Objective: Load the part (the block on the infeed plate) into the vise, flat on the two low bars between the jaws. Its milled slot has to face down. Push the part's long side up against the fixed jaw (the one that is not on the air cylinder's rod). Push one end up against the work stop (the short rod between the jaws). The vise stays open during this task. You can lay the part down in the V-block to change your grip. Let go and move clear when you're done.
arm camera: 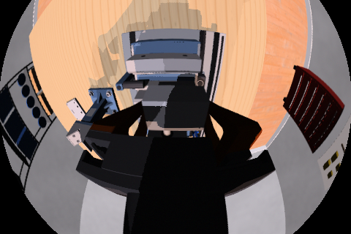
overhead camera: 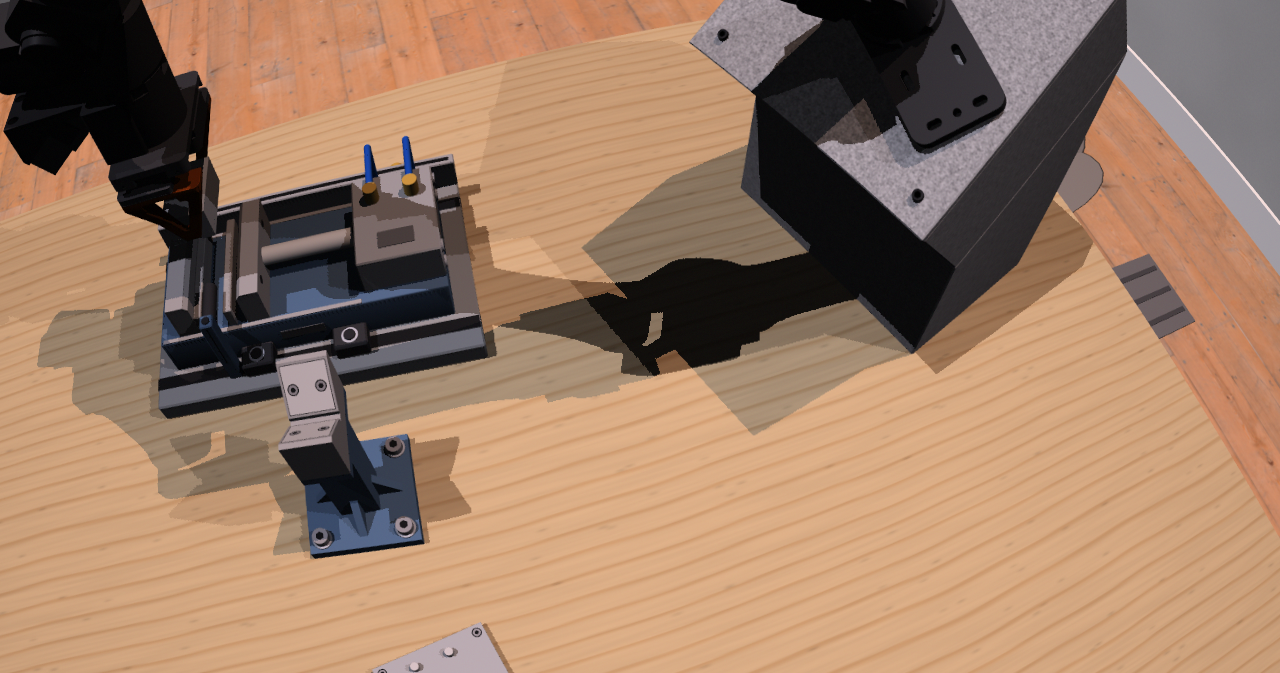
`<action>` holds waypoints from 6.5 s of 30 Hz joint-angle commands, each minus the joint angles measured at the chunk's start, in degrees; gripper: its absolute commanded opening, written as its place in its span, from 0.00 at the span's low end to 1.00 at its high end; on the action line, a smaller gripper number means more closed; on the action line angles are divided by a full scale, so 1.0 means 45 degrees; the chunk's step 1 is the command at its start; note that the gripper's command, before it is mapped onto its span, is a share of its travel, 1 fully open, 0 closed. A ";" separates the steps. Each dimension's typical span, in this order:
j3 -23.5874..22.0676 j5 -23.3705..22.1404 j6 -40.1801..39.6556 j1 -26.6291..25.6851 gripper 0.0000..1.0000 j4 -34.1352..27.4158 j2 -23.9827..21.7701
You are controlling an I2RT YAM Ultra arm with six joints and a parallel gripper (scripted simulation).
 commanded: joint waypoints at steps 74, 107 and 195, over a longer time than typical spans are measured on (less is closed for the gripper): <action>0.0472 0.0081 0.0084 -0.0095 0.00 0.0207 -0.0444; 0.0077 0.0204 0.0358 0.0119 0.00 0.1021 0.0204; -0.0554 0.0211 0.0542 0.0095 0.00 0.1393 0.0105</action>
